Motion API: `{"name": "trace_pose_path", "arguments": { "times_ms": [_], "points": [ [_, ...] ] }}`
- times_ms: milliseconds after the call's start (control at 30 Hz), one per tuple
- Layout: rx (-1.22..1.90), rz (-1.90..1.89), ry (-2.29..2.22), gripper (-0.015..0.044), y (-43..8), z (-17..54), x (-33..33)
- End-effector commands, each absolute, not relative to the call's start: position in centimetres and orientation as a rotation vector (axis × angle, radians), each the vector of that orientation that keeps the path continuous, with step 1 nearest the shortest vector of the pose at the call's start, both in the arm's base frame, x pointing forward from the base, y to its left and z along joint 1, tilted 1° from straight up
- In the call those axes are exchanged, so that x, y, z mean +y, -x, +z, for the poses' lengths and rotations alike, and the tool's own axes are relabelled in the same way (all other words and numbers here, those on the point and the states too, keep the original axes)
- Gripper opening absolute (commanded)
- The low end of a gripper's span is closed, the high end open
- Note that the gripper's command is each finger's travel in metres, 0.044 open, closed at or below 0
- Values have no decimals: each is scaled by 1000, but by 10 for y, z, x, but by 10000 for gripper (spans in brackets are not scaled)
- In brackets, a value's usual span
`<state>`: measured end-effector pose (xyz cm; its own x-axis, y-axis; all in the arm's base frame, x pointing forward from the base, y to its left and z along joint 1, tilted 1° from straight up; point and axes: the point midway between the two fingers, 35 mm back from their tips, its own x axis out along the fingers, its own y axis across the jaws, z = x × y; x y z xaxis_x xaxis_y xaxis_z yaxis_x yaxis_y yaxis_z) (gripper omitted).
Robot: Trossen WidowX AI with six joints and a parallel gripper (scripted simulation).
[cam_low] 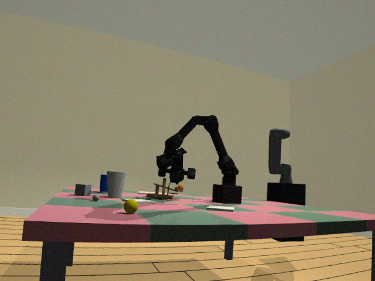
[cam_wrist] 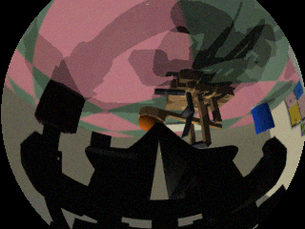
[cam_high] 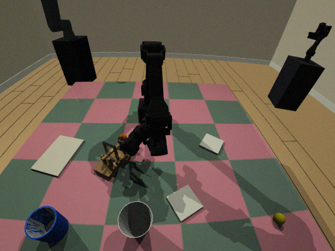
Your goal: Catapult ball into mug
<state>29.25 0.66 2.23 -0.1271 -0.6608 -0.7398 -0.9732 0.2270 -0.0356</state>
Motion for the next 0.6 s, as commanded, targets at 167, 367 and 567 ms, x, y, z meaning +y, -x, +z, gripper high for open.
{"name": "trace_pose_path", "arguments": {
  "times_ms": [167, 367, 567],
  "points": [
    [1878, 633, 1508, 0, -291, 3, 6],
    [1878, 633, 1508, 0, -290, -7, 6],
    [1879, 633, 1508, 0, -289, -17, 7]
  ]
}}
